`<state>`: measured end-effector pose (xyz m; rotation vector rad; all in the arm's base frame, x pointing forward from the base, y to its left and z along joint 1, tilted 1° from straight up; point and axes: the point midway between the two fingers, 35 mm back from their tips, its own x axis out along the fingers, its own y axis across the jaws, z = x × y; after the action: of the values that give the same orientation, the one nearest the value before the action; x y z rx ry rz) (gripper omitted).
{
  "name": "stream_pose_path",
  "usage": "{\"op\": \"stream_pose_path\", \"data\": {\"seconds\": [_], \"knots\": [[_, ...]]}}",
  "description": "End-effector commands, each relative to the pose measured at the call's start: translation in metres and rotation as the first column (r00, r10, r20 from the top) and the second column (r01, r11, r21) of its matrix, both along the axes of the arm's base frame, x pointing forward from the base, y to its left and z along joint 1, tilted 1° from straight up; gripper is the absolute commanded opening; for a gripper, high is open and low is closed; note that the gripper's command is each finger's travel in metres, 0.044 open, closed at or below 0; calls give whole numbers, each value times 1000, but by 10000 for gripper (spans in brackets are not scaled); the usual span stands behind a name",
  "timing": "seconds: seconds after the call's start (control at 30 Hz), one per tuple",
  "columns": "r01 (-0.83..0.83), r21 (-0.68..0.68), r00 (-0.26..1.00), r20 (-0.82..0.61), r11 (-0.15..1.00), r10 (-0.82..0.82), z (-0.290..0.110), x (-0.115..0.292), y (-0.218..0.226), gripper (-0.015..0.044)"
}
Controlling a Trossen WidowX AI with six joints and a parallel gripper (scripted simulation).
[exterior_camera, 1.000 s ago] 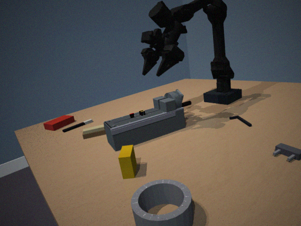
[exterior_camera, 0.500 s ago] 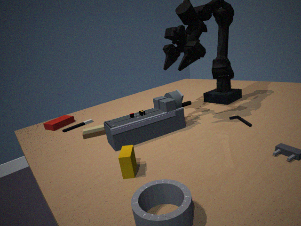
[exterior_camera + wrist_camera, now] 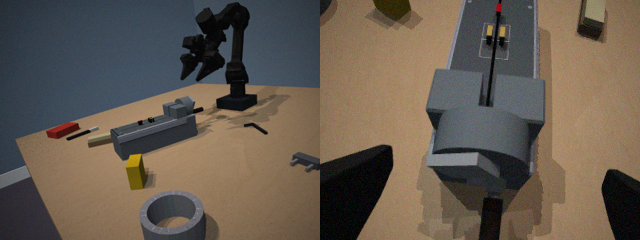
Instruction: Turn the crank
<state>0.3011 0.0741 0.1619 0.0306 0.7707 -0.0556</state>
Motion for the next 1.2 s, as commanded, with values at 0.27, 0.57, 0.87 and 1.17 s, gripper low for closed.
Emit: {"op": "stream_pose_path", "data": {"seconds": [0.27, 0.57, 0.87, 1.17], "knots": [[8, -4, 1000, -5, 1000, -8, -55, 0, -1, 440], [8, -4, 1000, -5, 1000, -8, -78, -4, -2, 440], [8, -4, 1000, -5, 1000, -8, -91, -2, -2, 440], [8, -4, 1000, -5, 1000, -8, -106, -1, -1, 440]]}}
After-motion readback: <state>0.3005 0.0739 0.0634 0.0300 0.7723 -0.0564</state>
